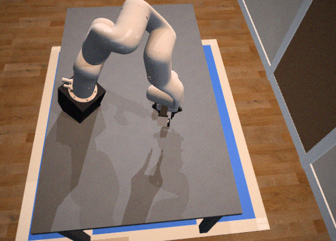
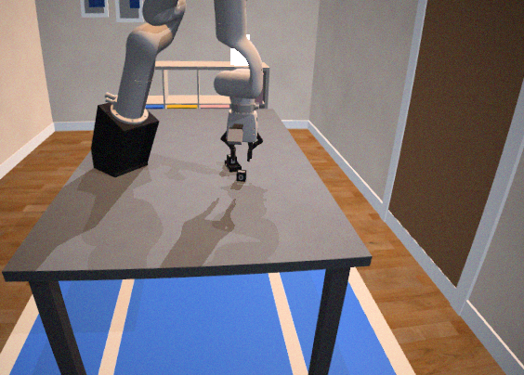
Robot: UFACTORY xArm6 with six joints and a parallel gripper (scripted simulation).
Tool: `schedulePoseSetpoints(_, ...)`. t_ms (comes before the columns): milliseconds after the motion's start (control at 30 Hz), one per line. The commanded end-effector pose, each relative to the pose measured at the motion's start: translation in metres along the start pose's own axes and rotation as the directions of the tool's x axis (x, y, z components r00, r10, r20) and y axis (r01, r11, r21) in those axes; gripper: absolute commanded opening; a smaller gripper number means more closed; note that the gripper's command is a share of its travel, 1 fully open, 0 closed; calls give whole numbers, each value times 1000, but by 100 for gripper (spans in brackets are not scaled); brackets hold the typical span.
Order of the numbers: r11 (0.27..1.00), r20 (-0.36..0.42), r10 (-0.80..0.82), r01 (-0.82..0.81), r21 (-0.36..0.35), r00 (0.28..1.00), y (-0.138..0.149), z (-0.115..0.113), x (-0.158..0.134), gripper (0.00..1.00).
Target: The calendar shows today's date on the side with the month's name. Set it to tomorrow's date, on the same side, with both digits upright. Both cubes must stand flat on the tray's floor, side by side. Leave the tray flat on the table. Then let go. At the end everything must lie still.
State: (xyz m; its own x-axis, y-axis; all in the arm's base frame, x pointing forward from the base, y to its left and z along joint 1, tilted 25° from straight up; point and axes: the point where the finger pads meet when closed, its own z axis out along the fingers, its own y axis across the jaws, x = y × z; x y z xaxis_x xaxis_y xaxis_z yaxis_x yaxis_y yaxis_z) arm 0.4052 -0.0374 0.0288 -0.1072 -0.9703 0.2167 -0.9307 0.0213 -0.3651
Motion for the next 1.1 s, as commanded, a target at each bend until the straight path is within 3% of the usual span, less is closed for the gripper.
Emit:
schedulePoseSetpoints(0, 1000, 0, 0, 0, 5, 1000, -1, 7, 0, 49)
schedulePoseSetpoints(1067, 1000, 0, 0, 0, 5, 1000, -2, 35, 0, 49)
